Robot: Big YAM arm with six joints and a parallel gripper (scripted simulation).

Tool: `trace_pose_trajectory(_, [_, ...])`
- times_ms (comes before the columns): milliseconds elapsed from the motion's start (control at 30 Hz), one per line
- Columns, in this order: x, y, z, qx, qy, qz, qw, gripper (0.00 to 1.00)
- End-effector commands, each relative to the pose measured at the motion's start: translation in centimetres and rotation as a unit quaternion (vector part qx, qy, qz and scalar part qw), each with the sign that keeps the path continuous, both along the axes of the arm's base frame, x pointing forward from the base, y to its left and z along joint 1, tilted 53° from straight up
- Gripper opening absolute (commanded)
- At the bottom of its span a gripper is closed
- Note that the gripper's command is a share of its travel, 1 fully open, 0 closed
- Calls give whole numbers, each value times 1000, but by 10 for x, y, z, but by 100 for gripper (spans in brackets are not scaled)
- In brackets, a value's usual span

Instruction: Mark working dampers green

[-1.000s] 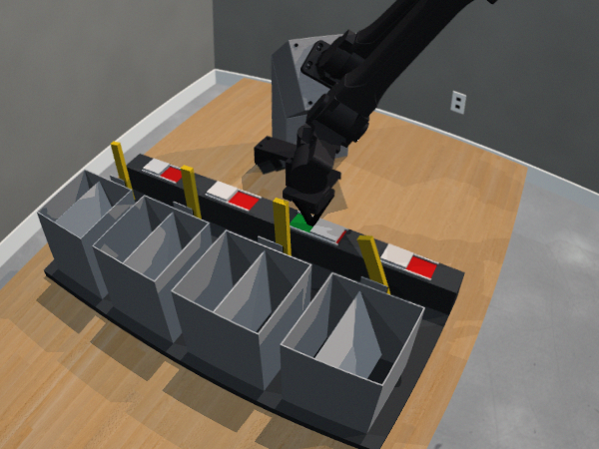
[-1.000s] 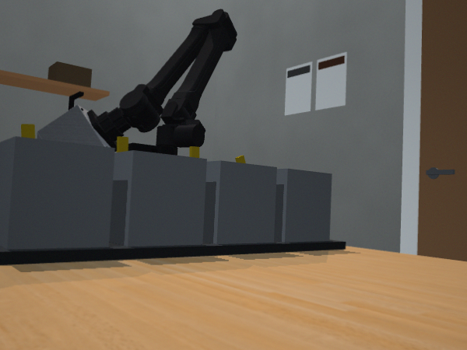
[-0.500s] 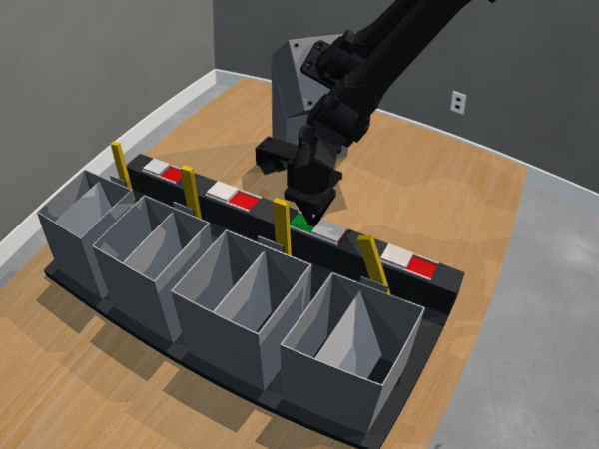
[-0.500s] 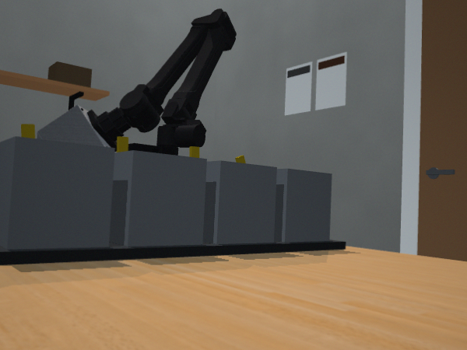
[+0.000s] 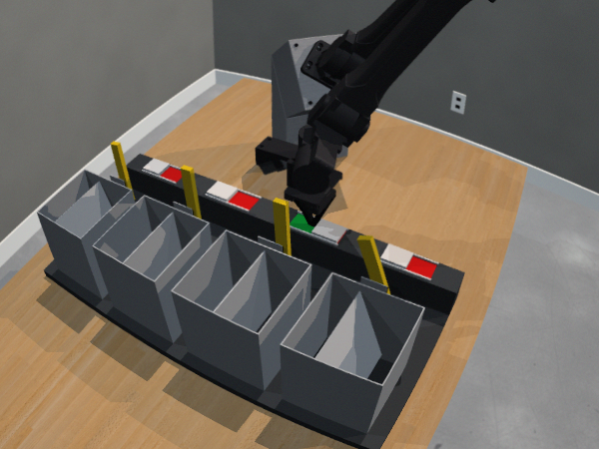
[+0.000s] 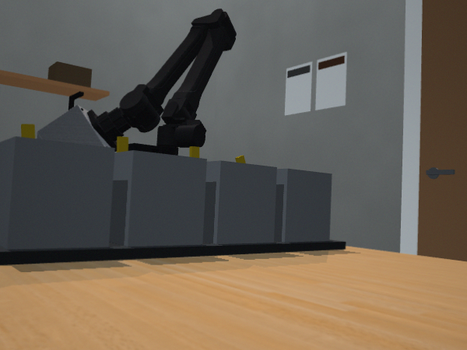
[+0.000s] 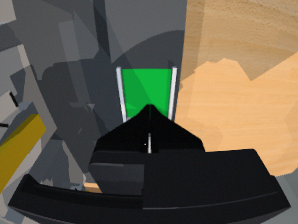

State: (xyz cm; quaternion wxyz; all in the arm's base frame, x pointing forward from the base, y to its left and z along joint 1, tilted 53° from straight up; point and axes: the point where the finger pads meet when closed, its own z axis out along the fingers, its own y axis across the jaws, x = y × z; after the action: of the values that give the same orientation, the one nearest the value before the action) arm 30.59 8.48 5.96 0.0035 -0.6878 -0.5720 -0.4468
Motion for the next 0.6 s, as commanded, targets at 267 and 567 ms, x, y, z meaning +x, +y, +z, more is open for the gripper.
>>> trace_pose_trajectory(267, [6, -5, 1, -2, -9, 3, 1000, 0])
trace_pose_trajectory(567, [3, -6, -2, -1, 1, 1, 1000, 0])
